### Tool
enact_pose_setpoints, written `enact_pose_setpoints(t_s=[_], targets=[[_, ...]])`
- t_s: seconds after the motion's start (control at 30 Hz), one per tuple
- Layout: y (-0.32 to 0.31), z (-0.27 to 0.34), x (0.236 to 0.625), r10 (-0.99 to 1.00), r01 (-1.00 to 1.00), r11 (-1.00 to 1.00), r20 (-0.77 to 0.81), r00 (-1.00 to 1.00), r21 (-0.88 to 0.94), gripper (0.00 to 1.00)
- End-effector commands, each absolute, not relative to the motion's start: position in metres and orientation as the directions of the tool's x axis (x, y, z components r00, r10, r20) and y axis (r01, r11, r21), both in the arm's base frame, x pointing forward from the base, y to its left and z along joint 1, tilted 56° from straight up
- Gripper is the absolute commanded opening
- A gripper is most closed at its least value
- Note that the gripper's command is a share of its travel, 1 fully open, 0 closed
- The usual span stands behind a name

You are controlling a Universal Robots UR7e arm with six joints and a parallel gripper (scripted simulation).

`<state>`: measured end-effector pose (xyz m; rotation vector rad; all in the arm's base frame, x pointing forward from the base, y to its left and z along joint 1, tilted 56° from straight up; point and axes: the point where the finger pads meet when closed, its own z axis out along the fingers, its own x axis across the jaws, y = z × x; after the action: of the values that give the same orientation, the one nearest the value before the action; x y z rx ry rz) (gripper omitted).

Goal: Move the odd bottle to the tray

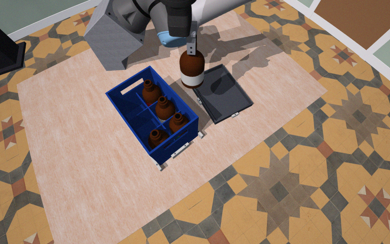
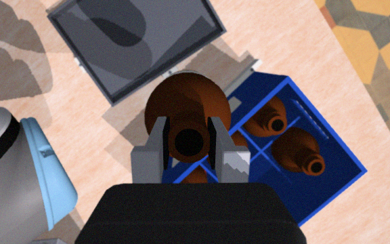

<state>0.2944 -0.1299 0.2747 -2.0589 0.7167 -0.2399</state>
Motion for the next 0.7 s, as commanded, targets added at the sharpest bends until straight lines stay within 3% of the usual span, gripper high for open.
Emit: enact_pose_setpoints(t_s=[0.0, 0.67], targets=[[-0.123, 0.282, 0.292, -0.575, -0.397, -0.414, -0.102, 0.812, -0.819, 0.00], [-0.097, 0.310, 0.285, -0.575, -0.397, -0.414, -0.102, 0.812, -0.819, 0.00]])
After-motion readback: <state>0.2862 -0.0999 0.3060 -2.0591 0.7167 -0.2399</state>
